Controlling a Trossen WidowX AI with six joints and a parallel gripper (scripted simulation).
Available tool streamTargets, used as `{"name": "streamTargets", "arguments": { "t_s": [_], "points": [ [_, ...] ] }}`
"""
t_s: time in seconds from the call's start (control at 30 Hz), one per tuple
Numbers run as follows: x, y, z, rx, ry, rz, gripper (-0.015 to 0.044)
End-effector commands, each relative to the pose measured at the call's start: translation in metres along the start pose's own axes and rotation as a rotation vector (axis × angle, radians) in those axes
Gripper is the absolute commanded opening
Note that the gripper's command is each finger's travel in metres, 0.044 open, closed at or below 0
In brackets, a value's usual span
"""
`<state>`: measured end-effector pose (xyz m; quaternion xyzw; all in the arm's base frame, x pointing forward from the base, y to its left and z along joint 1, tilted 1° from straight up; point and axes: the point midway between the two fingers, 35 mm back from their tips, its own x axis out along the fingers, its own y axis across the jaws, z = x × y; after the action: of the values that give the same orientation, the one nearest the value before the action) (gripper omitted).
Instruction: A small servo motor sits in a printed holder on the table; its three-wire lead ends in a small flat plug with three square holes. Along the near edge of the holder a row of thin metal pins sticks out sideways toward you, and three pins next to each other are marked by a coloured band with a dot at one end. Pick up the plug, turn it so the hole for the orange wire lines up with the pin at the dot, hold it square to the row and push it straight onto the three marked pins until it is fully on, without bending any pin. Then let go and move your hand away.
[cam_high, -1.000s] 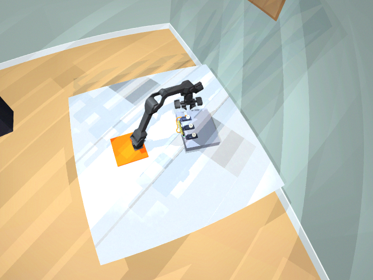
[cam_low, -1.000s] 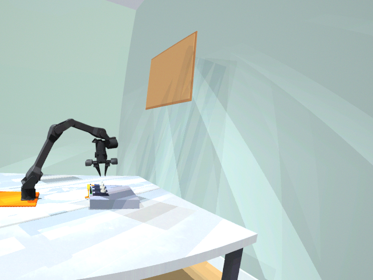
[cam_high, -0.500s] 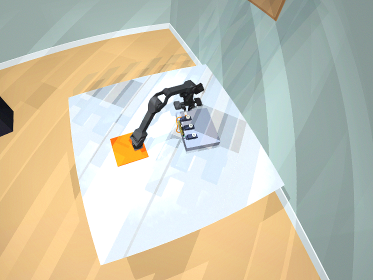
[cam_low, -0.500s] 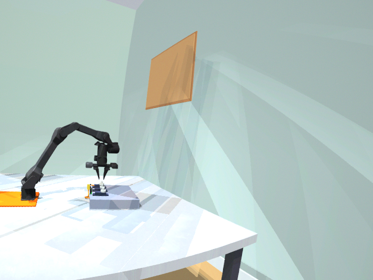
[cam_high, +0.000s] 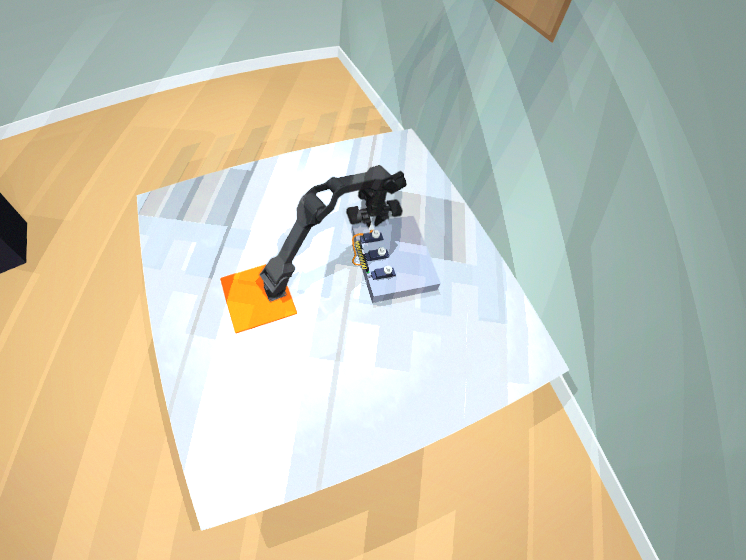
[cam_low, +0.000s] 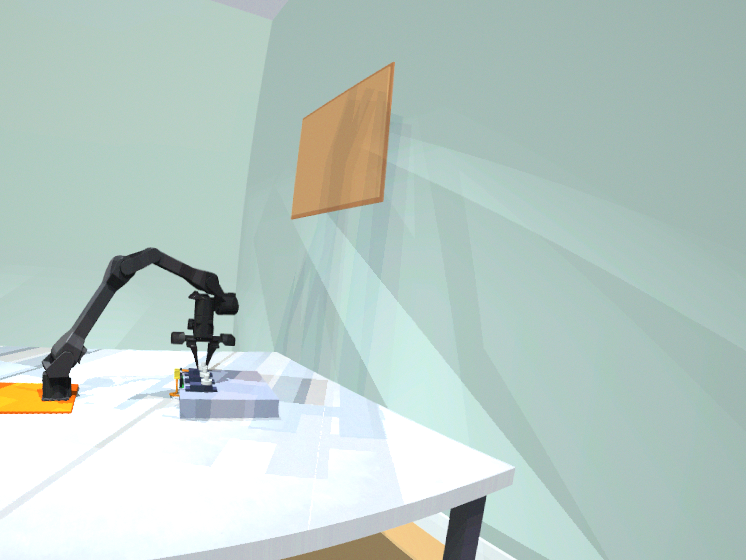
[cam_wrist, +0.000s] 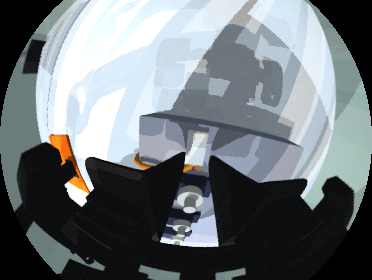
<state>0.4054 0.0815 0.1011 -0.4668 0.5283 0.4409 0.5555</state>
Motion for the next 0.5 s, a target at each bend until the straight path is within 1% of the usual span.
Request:
{"name": "streamTargets", "arguments": {
  "t_s": [0.0,0.07,0.13,0.33,0.37,0.47],
  "points": [
    [0.0089,0.0018,-0.0013,-0.004,0.006,0.007,0.0115],
    [0.0099,0.0018,-0.0013,-0.004,0.006,0.007,0.0115],
    [0.0099,0.0018,-0.0013,-0.004,0.006,0.007,0.0062],
    [0.0099,0.0018,-0.0013,-0.004,0.006,0.007,0.0023],
    [0.0092,0.0018,-0.0012,-0.004,0.006,0.007,0.0],
    [0.003,0.0011,-0.001,-0.004,0.006,0.007,0.0]
  ]
}}
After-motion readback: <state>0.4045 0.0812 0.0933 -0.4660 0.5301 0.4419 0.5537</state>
